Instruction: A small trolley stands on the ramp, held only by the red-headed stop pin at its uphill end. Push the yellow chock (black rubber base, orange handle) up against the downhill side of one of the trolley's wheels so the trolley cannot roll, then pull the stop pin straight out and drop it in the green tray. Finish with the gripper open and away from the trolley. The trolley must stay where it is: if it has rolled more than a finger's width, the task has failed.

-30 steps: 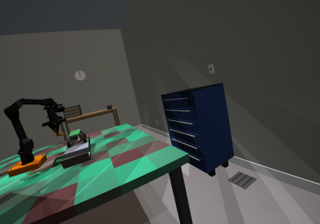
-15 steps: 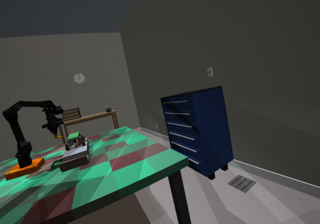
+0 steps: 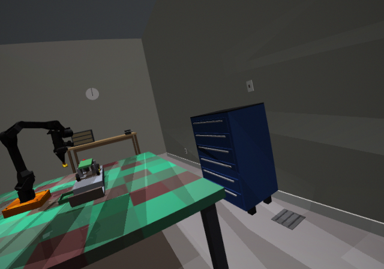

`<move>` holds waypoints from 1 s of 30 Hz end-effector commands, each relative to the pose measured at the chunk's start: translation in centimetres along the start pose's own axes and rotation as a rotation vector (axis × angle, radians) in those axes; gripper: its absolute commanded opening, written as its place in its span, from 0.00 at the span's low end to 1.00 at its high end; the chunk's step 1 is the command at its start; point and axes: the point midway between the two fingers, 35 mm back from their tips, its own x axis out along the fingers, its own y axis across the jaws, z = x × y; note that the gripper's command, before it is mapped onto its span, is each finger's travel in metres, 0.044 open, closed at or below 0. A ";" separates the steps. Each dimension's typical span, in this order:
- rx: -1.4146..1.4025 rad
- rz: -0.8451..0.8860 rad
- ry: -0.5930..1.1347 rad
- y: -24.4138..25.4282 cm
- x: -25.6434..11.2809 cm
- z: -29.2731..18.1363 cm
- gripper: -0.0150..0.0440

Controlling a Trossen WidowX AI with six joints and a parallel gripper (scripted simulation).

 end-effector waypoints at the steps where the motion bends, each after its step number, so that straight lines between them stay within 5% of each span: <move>1: 0.127 0.002 0.003 0.0 0.0 0.0 0.25; 30: 1.032 0.000 0.003 0.0 0.0 0.0 0.25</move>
